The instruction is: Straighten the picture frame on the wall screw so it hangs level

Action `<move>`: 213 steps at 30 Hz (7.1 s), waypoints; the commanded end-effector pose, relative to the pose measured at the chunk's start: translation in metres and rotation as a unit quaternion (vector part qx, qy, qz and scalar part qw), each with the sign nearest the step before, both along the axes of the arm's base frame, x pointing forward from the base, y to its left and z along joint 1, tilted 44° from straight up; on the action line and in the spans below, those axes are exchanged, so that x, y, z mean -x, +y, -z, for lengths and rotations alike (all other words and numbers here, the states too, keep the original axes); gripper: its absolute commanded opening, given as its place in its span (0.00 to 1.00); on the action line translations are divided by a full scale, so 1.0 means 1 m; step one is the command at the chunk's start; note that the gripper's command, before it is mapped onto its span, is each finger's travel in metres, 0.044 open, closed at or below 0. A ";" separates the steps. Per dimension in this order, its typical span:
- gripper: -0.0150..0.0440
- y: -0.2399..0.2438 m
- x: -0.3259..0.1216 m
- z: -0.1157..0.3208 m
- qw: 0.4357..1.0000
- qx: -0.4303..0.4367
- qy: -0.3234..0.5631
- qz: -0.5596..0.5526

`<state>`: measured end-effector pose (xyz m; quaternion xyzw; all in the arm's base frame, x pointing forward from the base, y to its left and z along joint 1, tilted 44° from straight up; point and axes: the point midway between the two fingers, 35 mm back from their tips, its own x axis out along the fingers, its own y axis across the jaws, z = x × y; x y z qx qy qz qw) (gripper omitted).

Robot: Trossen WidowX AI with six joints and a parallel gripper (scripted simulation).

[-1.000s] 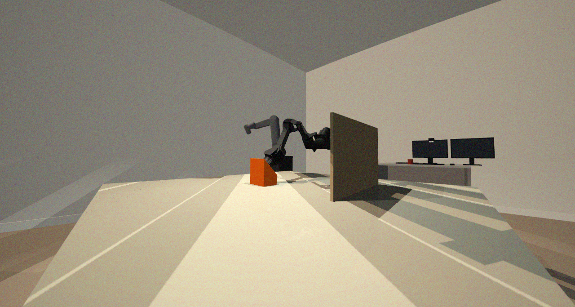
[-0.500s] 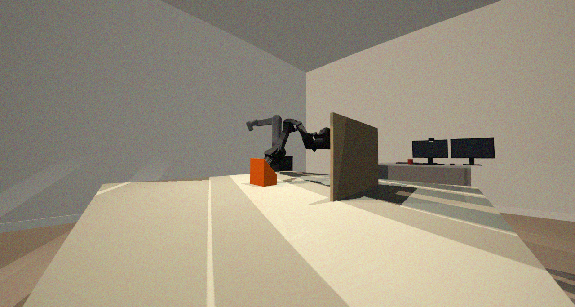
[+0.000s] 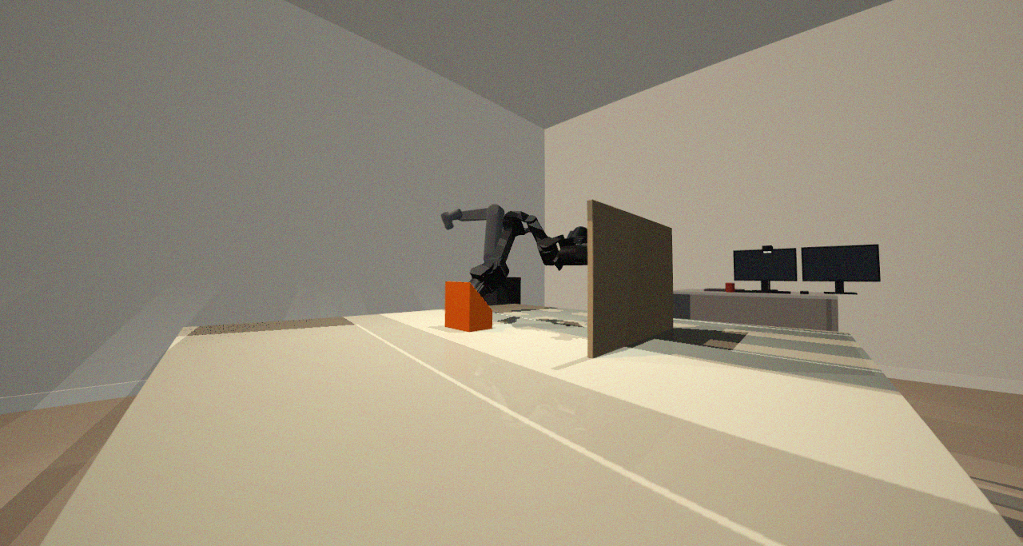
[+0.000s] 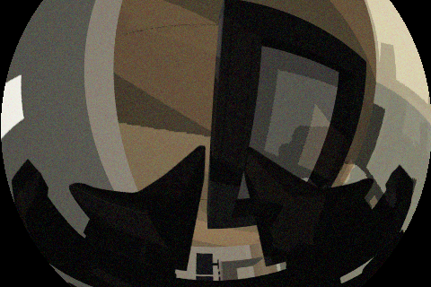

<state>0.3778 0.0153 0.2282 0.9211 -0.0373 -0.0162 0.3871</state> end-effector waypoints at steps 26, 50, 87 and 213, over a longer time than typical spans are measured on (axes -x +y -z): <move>0.69 0.008 0.105 -0.007 0.989 -0.148 -0.012 0.002; 0.69 -0.018 0.191 -0.015 0.987 -0.161 -0.012 0.005; 0.69 -0.018 0.191 -0.015 0.987 -0.161 -0.012 0.005; 0.69 0.001 0.013 0.002 0.997 -0.076 -0.009 0.005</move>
